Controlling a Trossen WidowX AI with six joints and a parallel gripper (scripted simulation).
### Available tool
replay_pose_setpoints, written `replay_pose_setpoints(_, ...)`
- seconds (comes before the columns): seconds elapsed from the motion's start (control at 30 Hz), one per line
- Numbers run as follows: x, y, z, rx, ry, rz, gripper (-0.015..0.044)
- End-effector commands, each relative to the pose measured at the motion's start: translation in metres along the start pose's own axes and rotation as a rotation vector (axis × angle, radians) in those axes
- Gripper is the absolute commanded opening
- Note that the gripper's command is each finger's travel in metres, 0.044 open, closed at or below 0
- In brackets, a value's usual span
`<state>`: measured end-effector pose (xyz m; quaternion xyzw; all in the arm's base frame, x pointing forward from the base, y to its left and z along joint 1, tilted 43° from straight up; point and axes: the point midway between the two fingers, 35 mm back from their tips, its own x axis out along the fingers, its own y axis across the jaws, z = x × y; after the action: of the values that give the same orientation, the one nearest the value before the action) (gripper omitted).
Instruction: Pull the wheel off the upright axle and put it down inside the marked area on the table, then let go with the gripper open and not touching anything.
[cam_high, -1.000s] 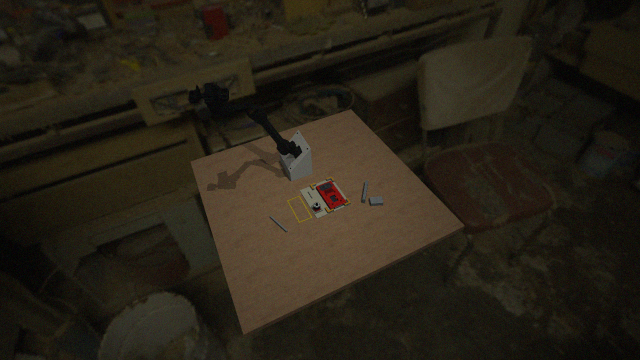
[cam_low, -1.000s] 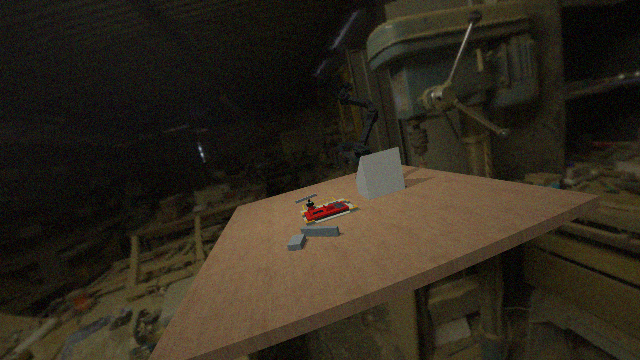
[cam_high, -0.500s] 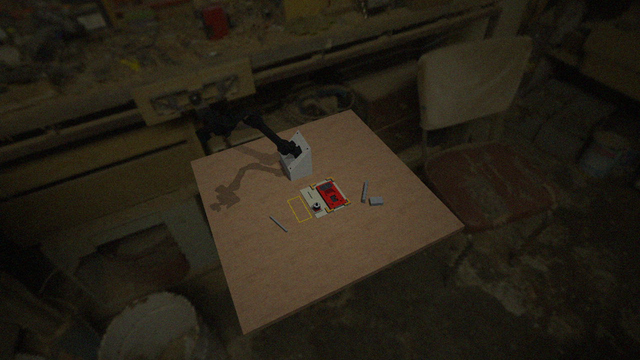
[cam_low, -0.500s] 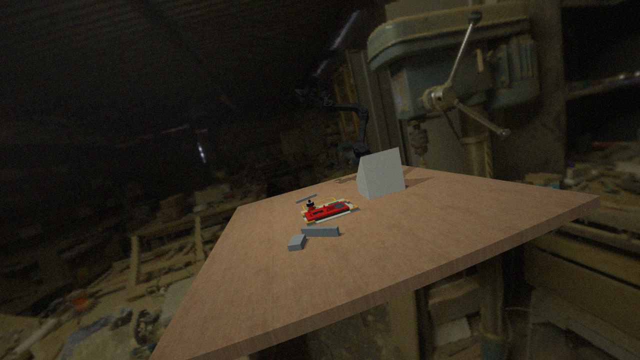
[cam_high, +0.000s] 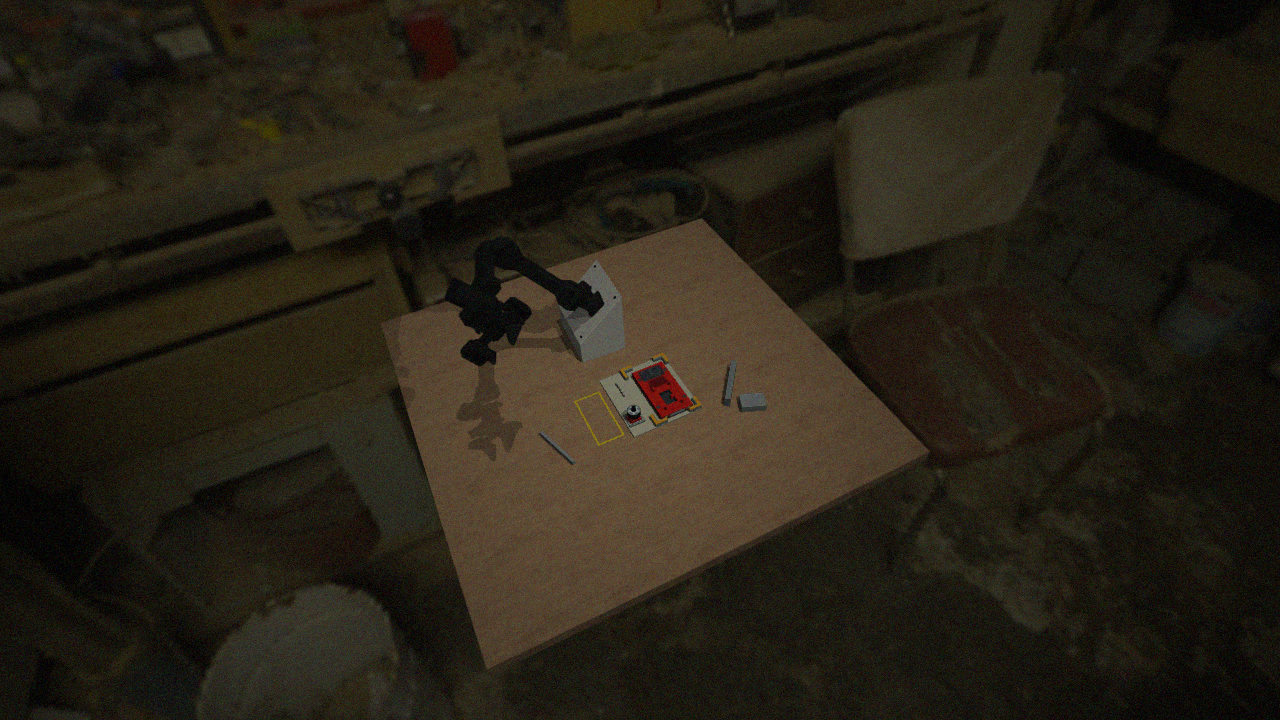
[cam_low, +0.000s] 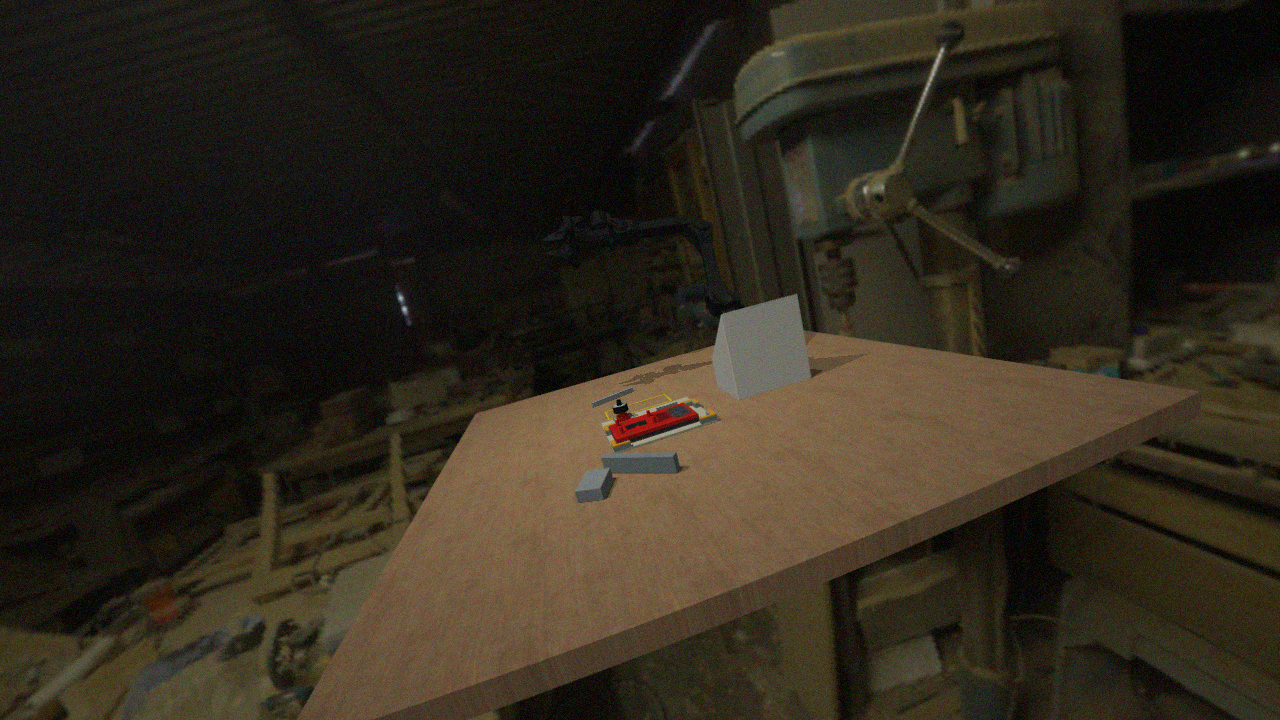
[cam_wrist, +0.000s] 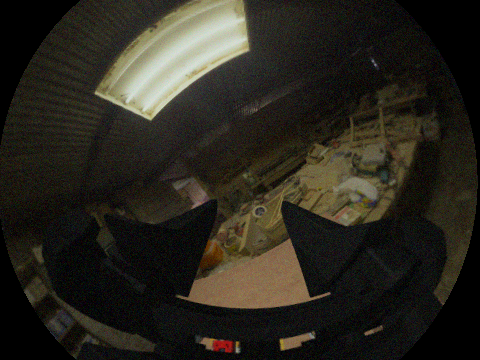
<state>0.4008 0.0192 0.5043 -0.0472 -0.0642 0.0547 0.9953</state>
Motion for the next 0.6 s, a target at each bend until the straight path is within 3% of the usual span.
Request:
replay_pose_setpoints(0.0,0.024,0.003,-0.062,0.044,0.181,-0.04,0.03)
replay_pose_setpoints(0.27,0.043,0.015,-0.196,0.066,0.571,-0.141,0.03)
replay_pose_setpoints(0.57,0.014,0.031,-0.337,-0.041,1.016,-0.273,0.03)
